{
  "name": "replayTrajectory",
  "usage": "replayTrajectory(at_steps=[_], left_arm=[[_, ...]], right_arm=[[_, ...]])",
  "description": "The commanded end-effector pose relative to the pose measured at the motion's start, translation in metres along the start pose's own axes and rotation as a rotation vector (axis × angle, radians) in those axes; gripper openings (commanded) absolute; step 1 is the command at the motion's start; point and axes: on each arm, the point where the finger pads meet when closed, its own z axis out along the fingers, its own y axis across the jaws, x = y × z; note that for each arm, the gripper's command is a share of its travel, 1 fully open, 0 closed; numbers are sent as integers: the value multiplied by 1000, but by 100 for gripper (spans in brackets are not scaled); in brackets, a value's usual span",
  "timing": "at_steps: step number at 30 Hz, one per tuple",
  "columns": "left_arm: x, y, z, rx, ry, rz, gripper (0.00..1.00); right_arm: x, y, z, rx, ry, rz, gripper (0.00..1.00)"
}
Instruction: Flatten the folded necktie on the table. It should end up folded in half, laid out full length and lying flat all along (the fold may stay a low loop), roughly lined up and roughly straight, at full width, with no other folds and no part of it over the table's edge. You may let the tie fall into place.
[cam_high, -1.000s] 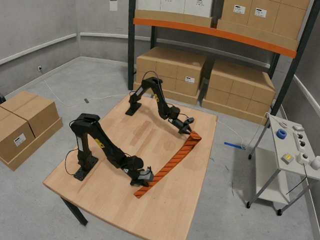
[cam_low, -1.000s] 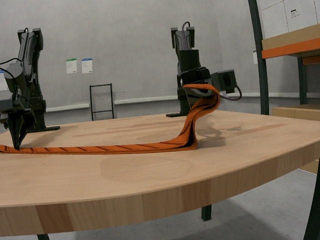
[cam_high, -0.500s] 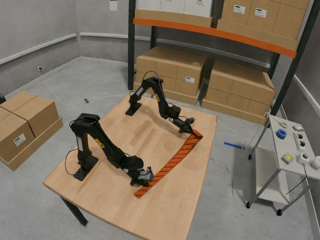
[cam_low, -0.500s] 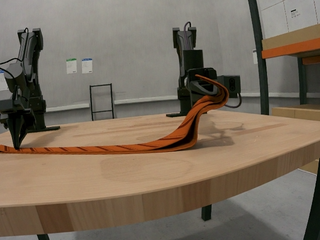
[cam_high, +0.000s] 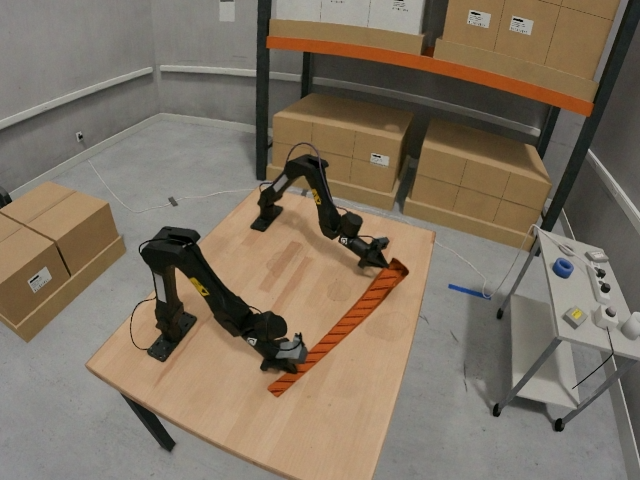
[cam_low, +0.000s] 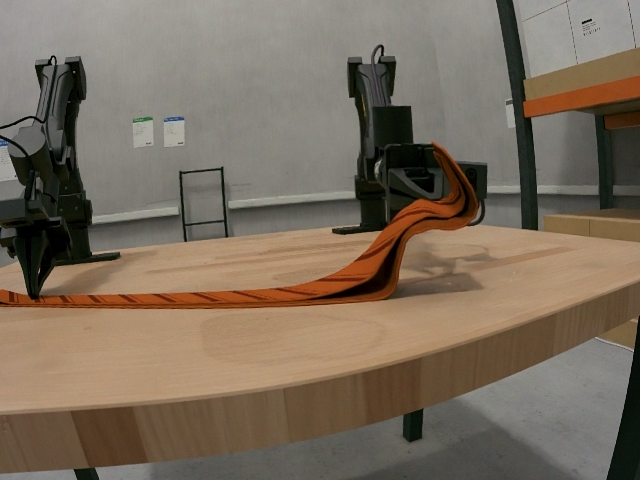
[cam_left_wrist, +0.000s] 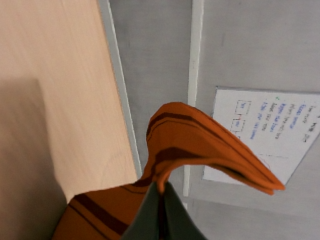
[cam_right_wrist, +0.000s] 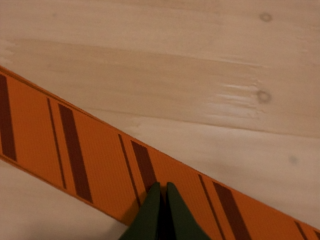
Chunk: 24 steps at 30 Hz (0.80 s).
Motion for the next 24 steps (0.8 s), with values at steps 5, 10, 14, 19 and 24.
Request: replayTrajectory(at_steps=[5, 10, 14, 19, 24], left_arm=[[-6, 10, 0, -2, 1, -5, 2], [-10, 17, 2, -2, 1, -5, 2], [-11, 20, 2, -2, 1, -5, 2], [-12, 21, 2, -2, 1, -5, 2], [-13, 26, 3, -2, 1, -5, 2]], right_arm=[[6, -2, 3, -2, 13, -4, 4], [6, -2, 3, -2, 13, -4, 4], [6, -2, 3, -2, 13, -4, 4], [6, -2, 3, -2, 13, -4, 4], [6, -2, 3, -2, 13, -4, 4]])
